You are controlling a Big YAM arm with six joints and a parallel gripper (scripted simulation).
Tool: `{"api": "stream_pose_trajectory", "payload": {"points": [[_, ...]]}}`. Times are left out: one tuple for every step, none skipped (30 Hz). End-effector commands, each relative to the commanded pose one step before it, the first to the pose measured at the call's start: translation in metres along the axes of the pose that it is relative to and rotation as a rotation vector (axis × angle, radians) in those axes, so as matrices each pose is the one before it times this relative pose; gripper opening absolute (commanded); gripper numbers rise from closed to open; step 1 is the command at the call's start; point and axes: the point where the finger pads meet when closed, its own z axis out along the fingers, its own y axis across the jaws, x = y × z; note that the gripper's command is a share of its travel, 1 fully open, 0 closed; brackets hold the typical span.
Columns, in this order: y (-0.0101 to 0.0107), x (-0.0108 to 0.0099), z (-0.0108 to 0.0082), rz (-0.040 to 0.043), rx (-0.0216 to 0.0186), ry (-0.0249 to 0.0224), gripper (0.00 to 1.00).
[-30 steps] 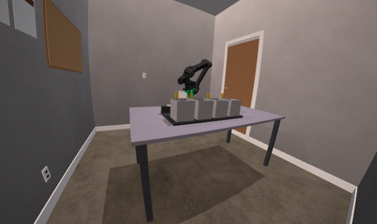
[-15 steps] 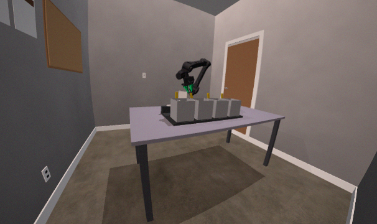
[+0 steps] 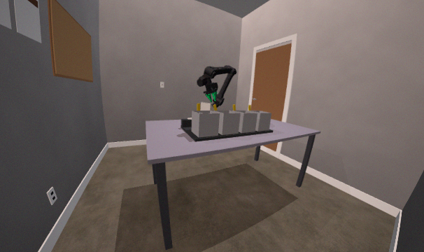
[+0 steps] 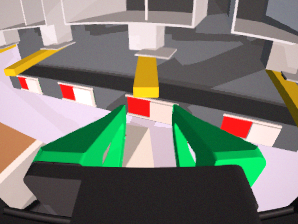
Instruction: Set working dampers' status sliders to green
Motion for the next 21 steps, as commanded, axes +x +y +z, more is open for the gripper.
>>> {"api": "stream_pose_trajectory", "payload": {"points": [[-0.00398,-0.00643,-0.00173,-0.02075,0.00175,0.00772,0.36],[0.00284,-0.00539,-0.00006,-0.00834,0.00959,0.00577,0.36],[0.01078,-0.01551,-0.01517,-0.01891,0.06342,-0.02251,0.36],[0.00424,-0.00818,-0.00079,-0.0004,0.02158,-0.00026,0.36],[0.0005,-0.00096,-0.0001,-0.00011,0.00253,-0.0001,0.36],[0.00089,-0.00167,-0.00017,-0.00013,0.00433,-0.00016,0.36],[0.0015,-0.00276,-0.00028,-0.00025,0.00712,-0.00033,0.36],[0.00187,-0.00338,-0.00035,-0.00034,0.00881,-0.00035,0.36],[0.00222,-0.00393,-0.00042,-0.00047,0.01039,-0.00032,0.36],[0.0013,-0.00539,0.0018,0.00389,0.01115,0.00222,0.36],[0.00349,-0.00418,-0.00177,-0.00312,0.01263,-0.00217,0.36],[0.00354,-0.00458,-0.00168,-0.00279,0.01342,-0.00195,0.36],[-0.00172,-0.00724,0.00566,0.01237,0.01429,0.01145,0.36],[0.00539,-0.00404,-0.00493,-0.00819,0.0164,-0.00535,0.36],[0.0,0.0,0.0,0.0,0.0,0.0,0.36],[0.0,0.0,0.0,0.0,0.0,0.0,0.36],[0.00645,-0.01698,0.0009,0.00493,0.04193,0.00353,0.36],[0.00498,-0.00343,-0.00481,-0.00759,0.01311,-0.0067,0.36],[0.00129,-0.00525,0.00145,0.00348,0.0115,0.0022,0.36],[0.00403,-0.00379,-0.00325,-0.00471,0.01215,-0.00475,0.36],[0.00328,-0.00446,-0.00169,-0.00198,0.01216,-0.00272,0.36]]}}
